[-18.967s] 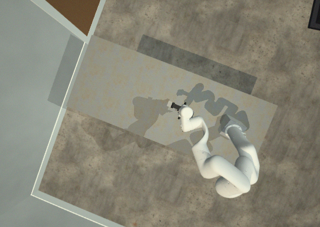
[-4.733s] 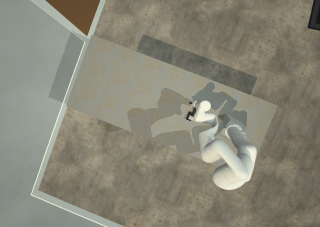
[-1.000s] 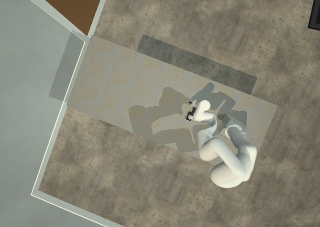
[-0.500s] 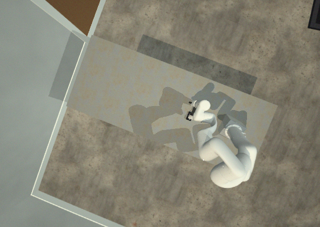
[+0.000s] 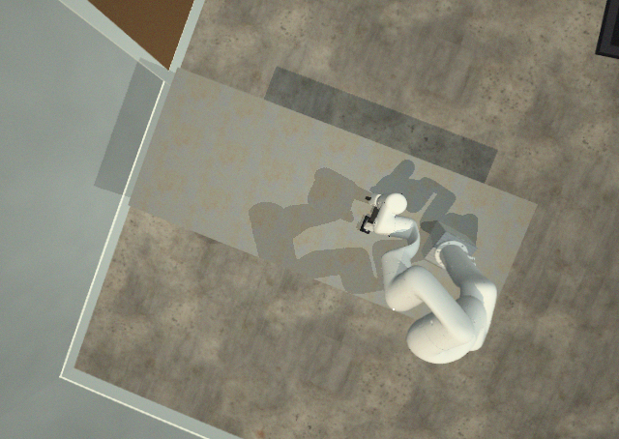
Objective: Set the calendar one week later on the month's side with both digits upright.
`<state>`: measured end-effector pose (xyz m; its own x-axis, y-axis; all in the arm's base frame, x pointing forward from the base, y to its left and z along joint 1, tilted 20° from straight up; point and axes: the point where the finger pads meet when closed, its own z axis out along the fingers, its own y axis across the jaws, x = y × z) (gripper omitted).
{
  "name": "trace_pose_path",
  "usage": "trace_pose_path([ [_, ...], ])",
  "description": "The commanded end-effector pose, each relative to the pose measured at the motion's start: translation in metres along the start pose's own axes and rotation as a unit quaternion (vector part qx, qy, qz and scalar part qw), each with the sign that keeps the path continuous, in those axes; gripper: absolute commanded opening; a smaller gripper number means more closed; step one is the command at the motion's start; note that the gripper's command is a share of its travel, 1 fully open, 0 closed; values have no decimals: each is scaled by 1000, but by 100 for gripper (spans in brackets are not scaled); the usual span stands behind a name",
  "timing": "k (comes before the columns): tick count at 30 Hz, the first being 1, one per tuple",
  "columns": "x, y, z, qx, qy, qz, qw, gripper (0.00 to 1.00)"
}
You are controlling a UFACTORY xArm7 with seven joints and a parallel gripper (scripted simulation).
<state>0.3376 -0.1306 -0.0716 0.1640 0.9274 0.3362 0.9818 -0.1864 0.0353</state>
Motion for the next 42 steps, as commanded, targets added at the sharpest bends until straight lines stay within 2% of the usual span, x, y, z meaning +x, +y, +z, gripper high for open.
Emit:
trace_pose_path([
  [1, -1, 1, -1, -2, -1, 0, 1000, 27],
  [38, -1, 1, -1, -2, -1, 0, 1000, 27],
  [39, -1, 1, -1, -2, -1, 0, 1000, 31],
  [42, -1, 1, -1, -2, -1, 0, 1000, 31],
])
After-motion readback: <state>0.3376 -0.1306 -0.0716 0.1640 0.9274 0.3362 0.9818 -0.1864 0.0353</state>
